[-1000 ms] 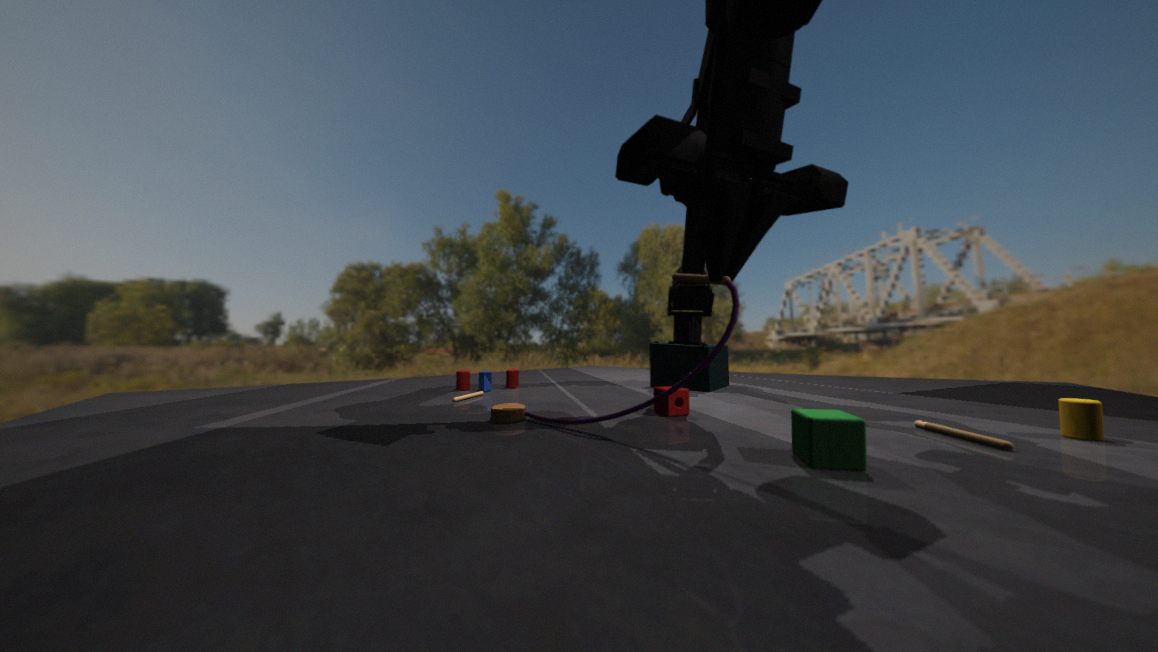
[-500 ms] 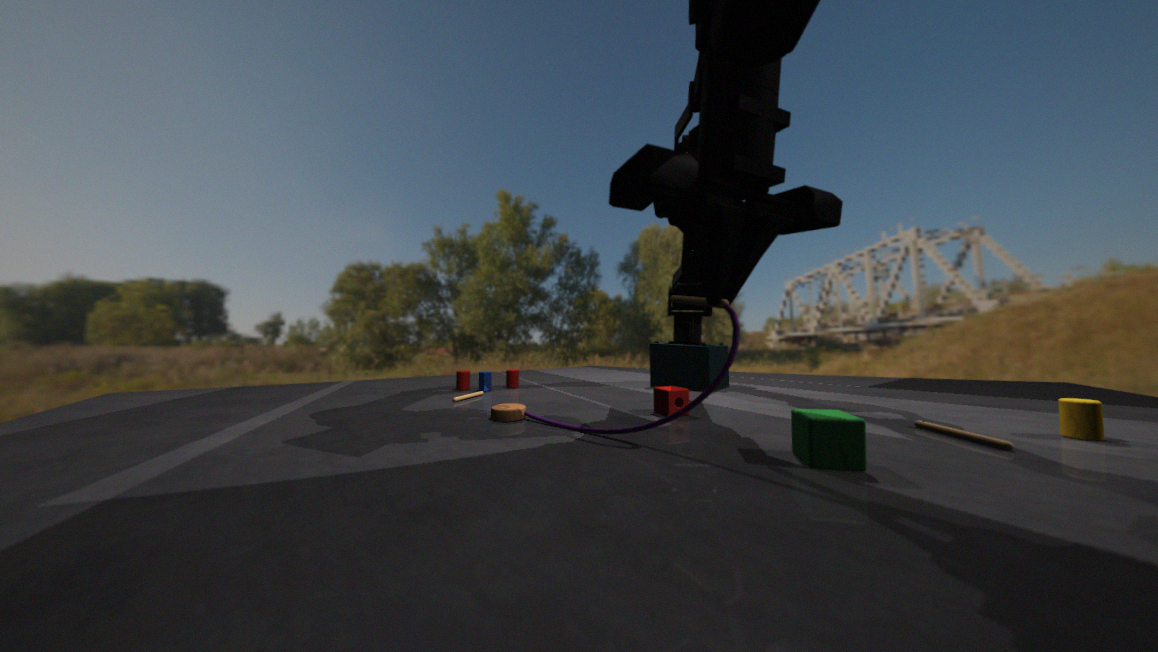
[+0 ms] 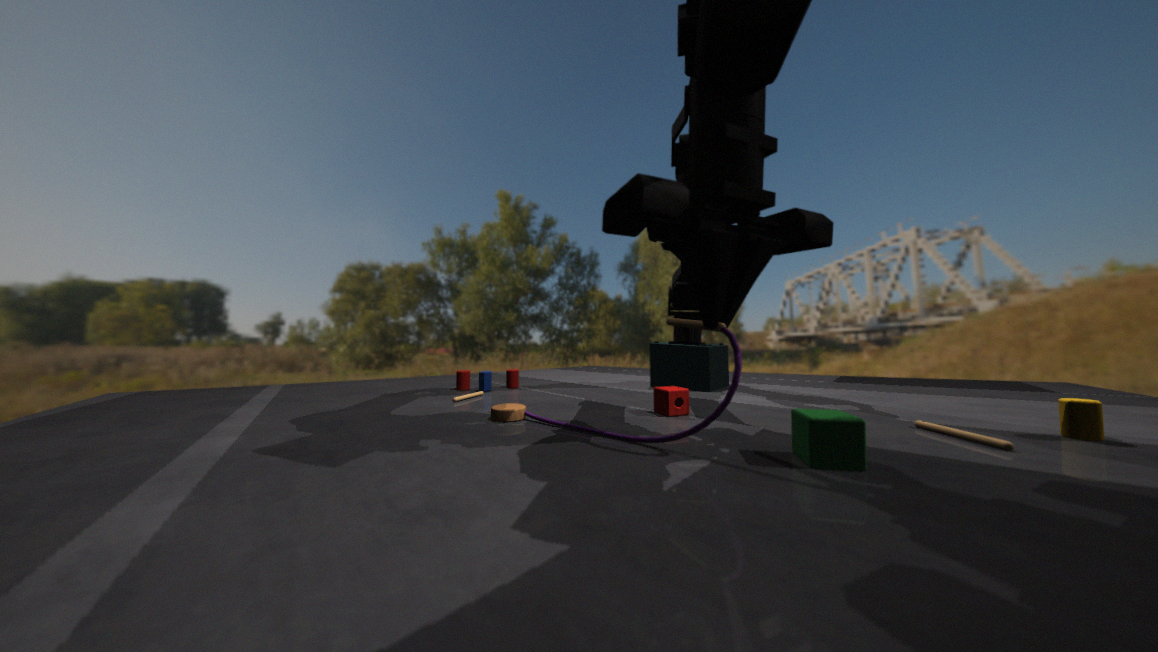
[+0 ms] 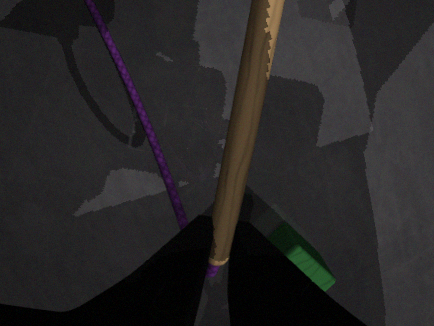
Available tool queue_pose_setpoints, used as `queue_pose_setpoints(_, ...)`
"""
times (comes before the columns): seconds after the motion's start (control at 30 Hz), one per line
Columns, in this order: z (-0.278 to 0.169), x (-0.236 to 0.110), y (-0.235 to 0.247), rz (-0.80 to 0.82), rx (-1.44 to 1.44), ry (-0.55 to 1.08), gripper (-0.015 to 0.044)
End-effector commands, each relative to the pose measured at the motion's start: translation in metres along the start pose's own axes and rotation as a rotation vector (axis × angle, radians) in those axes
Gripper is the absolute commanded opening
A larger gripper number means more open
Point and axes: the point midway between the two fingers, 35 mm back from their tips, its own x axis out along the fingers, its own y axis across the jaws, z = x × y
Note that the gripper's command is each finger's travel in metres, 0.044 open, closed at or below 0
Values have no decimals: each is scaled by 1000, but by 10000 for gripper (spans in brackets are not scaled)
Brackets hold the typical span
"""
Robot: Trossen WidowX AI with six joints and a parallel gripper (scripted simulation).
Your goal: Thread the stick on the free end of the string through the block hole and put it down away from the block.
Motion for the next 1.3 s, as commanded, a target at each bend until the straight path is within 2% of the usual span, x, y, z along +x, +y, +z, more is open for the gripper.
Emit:
queue_pose_setpoints(0.0, 1, 5, 1, -4, -6, 23, 0)
queue_pose_setpoints(0.9, 9, 40, 3, -4, -23, 141, 0)
queue_pose_setpoints(1.27, 0, 39, 3, -3, -23, 145, 0)
